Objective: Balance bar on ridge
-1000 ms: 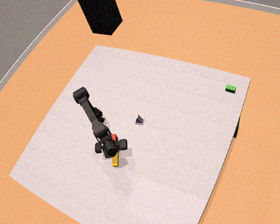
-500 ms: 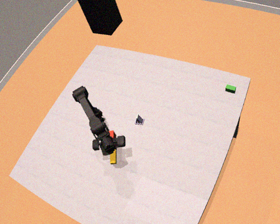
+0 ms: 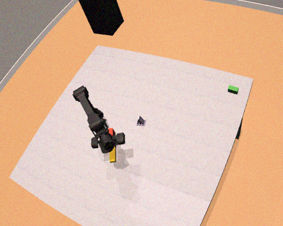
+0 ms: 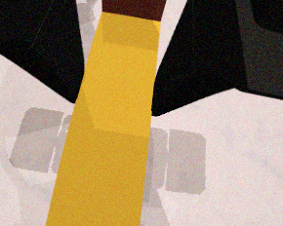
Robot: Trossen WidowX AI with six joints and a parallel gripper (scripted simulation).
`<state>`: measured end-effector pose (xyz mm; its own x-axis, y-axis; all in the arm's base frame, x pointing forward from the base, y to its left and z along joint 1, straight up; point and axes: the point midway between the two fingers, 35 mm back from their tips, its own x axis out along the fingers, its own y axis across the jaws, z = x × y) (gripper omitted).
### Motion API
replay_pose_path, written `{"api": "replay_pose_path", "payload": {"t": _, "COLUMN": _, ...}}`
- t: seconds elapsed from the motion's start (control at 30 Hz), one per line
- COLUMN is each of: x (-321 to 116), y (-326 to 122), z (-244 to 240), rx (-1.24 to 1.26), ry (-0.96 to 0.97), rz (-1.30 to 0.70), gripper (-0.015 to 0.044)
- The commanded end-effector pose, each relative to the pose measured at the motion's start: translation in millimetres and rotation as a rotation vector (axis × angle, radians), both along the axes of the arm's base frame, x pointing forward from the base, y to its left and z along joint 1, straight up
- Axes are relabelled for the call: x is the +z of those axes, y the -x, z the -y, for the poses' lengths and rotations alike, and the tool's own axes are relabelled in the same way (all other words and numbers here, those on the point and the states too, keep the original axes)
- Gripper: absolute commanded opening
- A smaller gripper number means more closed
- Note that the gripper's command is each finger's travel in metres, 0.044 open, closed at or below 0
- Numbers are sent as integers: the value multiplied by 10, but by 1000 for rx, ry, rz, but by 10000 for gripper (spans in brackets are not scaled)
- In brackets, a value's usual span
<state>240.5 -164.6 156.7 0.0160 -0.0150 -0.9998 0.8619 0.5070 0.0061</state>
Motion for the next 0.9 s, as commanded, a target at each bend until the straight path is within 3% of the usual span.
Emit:
{"api": "replay_pose_path", "payload": {"t": 0.0, "x": 42, "y": -69, "z": -99, "rx": 64, "ry": 0, "rz": 6, "gripper": 0}}
{"api": "replay_pose_path", "payload": {"t": 0.87, "x": 54, "y": -462, "z": -1042, "rx": 598, "ry": 3, "rz": 4, "gripper": 0}}
